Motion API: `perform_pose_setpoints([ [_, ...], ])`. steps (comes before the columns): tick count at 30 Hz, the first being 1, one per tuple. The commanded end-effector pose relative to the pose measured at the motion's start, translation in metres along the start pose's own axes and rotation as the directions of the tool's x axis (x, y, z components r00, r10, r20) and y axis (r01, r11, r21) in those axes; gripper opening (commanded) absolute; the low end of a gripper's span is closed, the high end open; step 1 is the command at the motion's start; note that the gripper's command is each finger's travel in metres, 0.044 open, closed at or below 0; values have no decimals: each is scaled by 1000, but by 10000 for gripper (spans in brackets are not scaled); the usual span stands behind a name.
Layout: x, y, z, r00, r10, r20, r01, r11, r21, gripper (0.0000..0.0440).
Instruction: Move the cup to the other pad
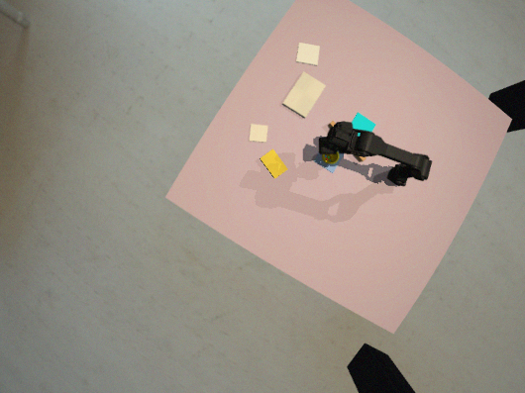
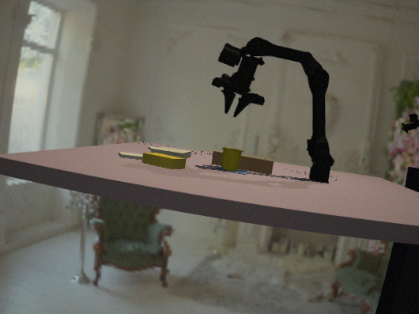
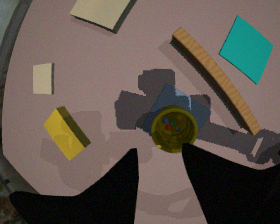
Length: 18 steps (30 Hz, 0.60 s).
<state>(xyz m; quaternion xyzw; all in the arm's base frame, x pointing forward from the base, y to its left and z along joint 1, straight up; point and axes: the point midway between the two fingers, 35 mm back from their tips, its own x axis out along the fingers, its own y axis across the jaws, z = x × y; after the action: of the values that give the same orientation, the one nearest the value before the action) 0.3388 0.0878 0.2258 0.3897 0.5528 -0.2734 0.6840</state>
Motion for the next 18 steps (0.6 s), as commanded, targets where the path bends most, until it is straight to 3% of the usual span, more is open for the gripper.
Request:
perform_pose_setpoints([
  [1,9,-6,-2,998,-58,-9,58,998,5,159],
  [18,55,-32,-14,961,-274,-38,276,961,35,179],
])
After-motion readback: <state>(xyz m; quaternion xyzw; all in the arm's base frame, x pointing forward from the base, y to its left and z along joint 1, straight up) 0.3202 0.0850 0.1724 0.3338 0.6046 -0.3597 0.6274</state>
